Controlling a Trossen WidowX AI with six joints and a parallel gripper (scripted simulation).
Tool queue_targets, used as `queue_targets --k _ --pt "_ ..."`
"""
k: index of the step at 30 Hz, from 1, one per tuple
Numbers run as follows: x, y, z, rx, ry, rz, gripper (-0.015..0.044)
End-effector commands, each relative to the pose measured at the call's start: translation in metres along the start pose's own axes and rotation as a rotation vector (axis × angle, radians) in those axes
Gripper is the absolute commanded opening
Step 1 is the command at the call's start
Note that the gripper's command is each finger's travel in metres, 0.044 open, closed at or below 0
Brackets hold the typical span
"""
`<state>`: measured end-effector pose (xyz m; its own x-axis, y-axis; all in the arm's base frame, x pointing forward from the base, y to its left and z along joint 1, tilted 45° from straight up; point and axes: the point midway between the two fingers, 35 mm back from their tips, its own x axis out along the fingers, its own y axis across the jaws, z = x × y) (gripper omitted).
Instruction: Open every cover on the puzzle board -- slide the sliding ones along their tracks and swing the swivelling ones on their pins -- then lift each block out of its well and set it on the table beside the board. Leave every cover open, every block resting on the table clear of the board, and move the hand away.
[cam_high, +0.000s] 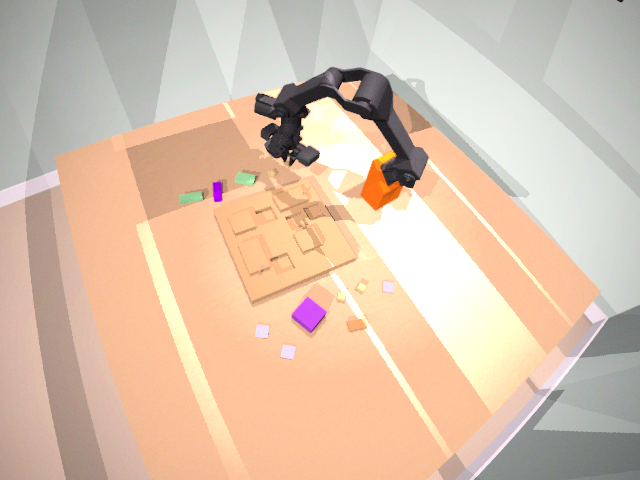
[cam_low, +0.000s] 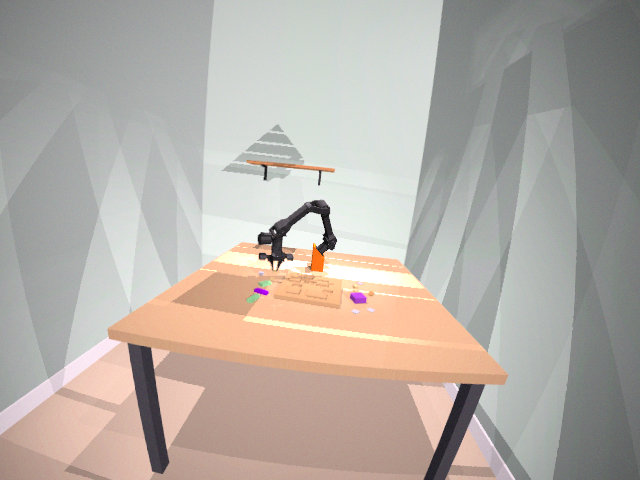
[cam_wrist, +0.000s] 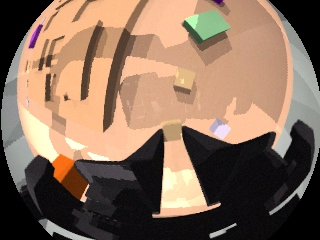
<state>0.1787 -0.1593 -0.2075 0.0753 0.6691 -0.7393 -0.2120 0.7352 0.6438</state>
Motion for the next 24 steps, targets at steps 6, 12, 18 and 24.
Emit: queue_targets --k 6,12,18,24 --pt "0.018 0.004 -0.001 0.005 0.0 0.011 0.008" --pt "0.023 0.005 -0.002 0.005 0.0 0.011 0.008" --pt "0.02 0.004 -0.002 0.0 0.001 0.006 0.0185" --pt "0.02 0.004 -0.002 0.0 0.001 0.006 0.0342"
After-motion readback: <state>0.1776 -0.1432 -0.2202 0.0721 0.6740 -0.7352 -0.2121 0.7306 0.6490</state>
